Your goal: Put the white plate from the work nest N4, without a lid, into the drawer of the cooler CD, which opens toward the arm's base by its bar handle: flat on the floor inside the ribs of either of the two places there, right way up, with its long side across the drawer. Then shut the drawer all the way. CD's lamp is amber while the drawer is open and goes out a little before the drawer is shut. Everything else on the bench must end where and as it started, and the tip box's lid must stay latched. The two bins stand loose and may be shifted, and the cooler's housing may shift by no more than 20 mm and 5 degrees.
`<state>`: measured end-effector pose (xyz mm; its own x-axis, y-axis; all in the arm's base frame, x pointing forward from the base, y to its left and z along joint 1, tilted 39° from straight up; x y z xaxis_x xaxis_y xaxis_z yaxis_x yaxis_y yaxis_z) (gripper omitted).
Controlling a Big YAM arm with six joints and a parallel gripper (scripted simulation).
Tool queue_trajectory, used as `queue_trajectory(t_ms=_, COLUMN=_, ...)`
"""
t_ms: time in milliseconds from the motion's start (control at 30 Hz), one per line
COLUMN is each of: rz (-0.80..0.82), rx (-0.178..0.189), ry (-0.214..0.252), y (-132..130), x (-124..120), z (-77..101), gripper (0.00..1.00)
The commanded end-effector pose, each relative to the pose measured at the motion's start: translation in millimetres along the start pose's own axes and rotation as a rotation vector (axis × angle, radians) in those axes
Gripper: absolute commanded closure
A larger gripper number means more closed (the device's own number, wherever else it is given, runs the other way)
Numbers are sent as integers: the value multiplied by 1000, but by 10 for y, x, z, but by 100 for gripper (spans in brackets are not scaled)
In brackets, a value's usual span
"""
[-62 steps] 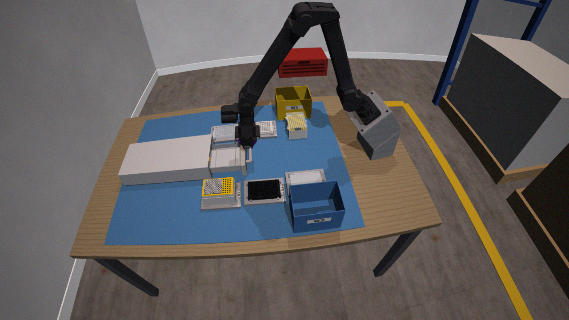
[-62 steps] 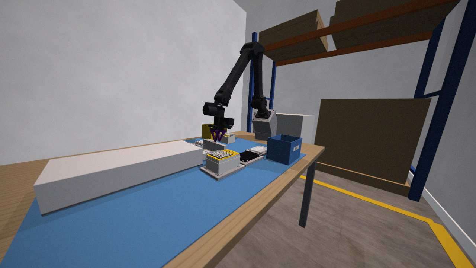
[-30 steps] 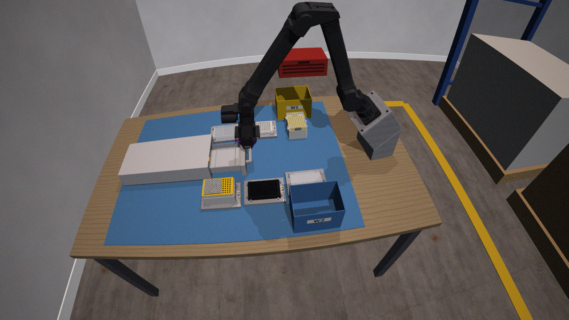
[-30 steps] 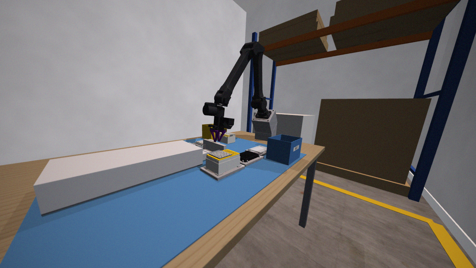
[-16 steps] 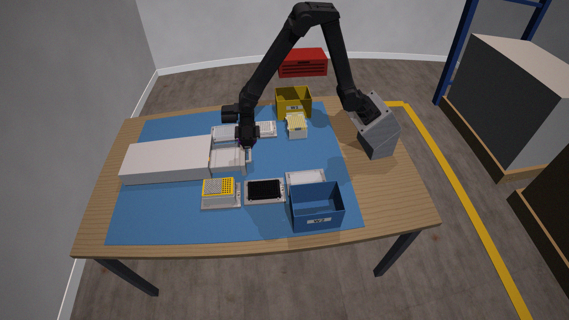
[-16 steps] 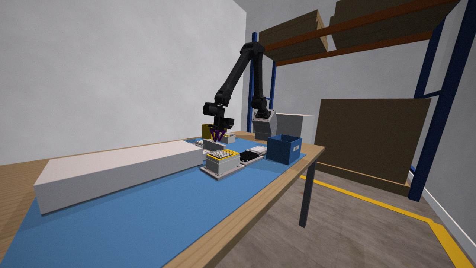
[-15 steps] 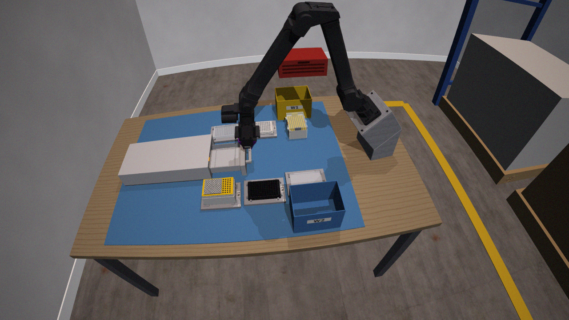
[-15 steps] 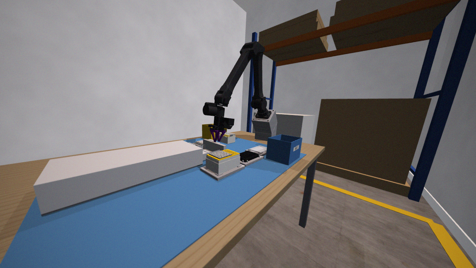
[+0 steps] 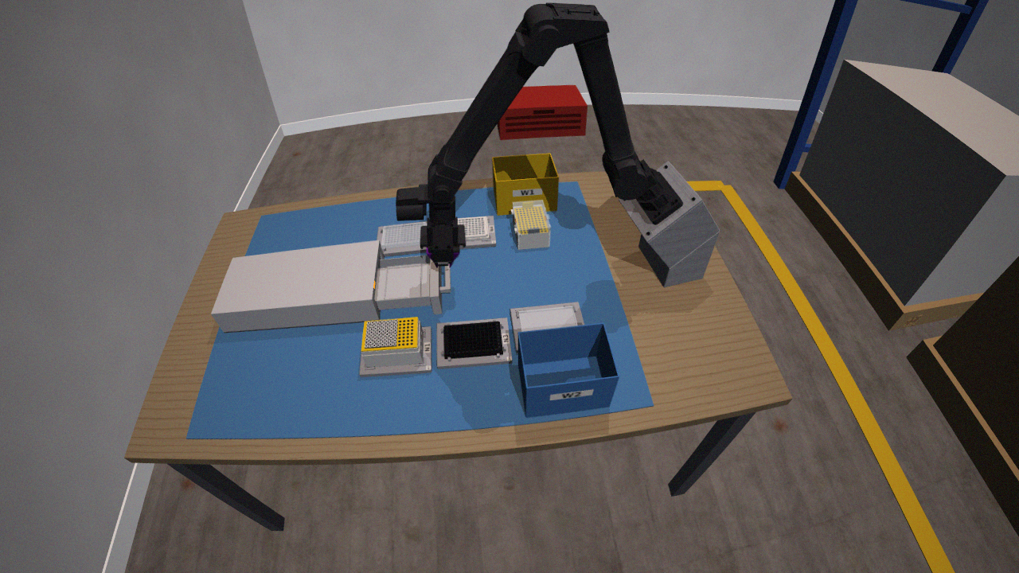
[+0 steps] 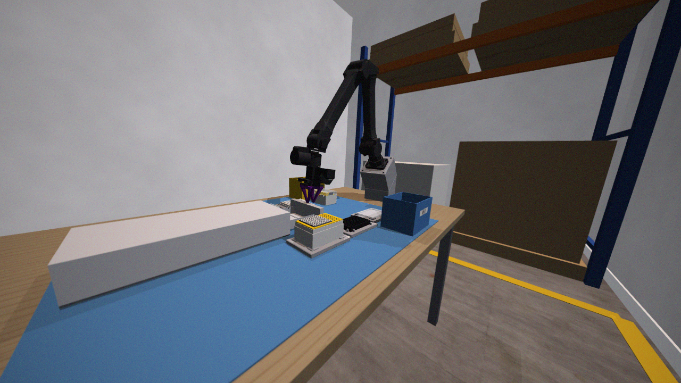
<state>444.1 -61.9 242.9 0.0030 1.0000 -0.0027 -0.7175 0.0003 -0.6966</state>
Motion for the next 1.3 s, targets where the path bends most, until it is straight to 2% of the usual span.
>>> queue_trajectory(t_ms=0, rz=-5, rx=89, ry=-23, y=305, x=90, z=-375, gripper=70)
queue_trajectory(t_ms=1267, rz=-5, rx=89, ry=-23, y=349, x=95, z=-370, gripper=70)
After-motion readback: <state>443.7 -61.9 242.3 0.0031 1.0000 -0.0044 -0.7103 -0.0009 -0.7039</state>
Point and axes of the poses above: the point where the finger pads meet when closed, its own z axis back along the fingers, its own y axis across the jaws, x = y × z, the point moved 6 cm from there along z, back along the fingers, and after that the axes turned 7 degrees about z, right-handed, at the moved point
